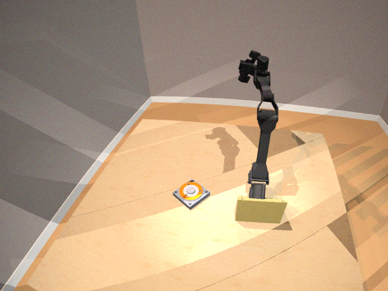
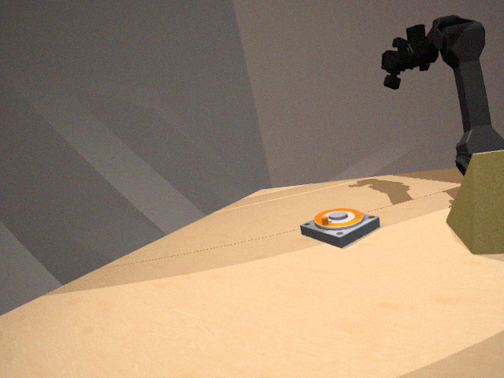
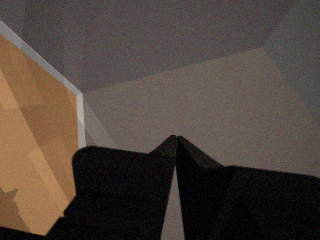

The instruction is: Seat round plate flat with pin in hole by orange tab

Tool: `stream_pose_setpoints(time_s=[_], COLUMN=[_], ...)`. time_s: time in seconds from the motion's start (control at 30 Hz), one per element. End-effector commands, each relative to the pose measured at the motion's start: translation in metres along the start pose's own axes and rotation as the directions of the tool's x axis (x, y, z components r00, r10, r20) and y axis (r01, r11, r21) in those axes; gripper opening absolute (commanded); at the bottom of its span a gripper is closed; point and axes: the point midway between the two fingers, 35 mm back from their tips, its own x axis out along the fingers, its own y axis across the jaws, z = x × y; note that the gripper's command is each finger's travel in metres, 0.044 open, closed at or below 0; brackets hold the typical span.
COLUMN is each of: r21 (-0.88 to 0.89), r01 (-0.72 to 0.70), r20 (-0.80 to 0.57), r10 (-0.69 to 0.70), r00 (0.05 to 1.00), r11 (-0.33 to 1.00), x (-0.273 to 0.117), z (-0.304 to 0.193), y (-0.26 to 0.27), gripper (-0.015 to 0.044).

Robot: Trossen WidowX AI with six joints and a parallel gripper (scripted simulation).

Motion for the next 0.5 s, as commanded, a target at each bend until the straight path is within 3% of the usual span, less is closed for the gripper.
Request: stream_pose_setpoints(time_s=[0.0,0.1,0.23,0.33,0.47], r21=[0.257,0.462,0.713,0.741,0.853], r01=[-0.089,-0.165,-0.28,-0.335,-0.396], r20=[-0.032,-0.024,0.029,0.077,0.148], r10=[0.1,0.198,0.372,0.423,0.57], r00=[0.994,0.98,0.928,0.903,0.808], r11=[0.962,0.871,0.643,0.581,0.34], x=[0.016,0.027,0.039,0.042,0.04], z=[-0.023,-0.025,-0.006,0.012,0.05], y=[0.056,0.105,0.187,0.218,0.285], gripper=[0.0,0.0,0.0,0.0,0.0])
